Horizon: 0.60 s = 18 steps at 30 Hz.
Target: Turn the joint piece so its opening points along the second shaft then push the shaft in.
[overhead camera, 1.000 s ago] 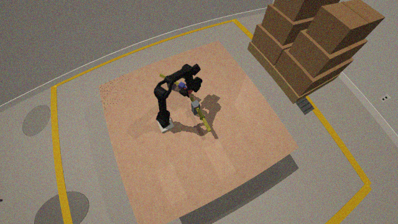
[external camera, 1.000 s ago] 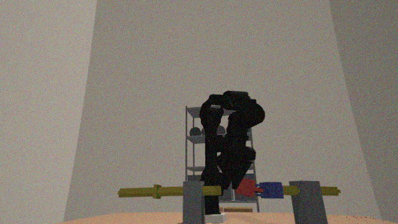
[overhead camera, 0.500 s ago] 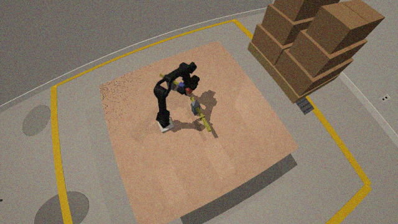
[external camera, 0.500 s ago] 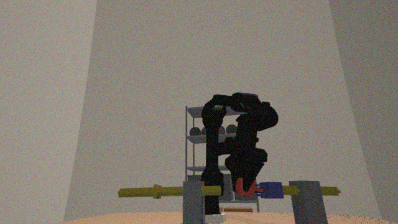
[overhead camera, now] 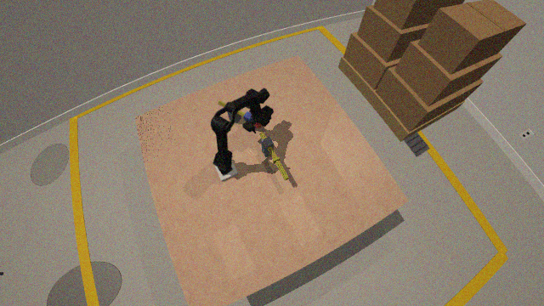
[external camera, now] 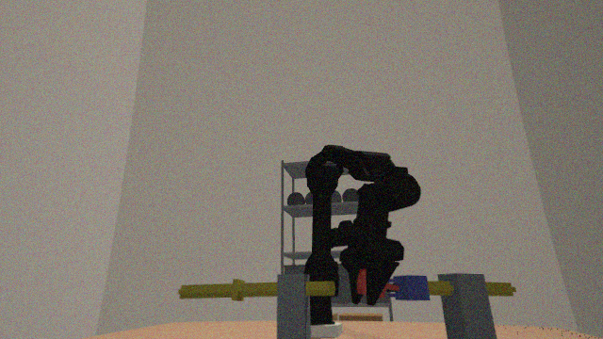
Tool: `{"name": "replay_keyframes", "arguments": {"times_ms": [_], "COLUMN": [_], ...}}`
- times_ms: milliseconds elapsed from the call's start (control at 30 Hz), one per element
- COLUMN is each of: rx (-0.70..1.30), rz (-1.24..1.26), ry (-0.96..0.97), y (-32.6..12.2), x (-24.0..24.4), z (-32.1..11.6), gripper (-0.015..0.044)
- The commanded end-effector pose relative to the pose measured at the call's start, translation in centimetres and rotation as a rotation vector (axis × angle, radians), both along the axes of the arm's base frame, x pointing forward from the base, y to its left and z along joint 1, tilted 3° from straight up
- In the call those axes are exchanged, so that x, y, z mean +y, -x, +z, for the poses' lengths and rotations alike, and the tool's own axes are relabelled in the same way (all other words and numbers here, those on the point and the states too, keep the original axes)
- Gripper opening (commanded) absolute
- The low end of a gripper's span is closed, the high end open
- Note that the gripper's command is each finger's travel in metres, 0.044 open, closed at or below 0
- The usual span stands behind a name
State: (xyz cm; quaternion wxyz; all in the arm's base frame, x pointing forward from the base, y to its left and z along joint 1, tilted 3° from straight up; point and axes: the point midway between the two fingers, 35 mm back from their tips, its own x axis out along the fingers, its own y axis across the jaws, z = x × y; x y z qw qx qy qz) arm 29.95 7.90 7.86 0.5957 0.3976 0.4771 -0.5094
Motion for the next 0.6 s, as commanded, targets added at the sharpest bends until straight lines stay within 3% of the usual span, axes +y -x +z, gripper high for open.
{"name": "replay_keyframes", "arguments": {"times_ms": [0, 300, 567], "rx": [0.004, 0.004, 0.004], "rz": [0.005, 0.005, 0.005], "ry": [-0.001, -0.001, -0.001], "y": [0.01, 0.01, 0.01], "x": [-0.05, -0.05, -0.05], "z": [-0.36, -0.36, -0.36], "gripper": [0.0414, 0.0182, 0.0182]}}
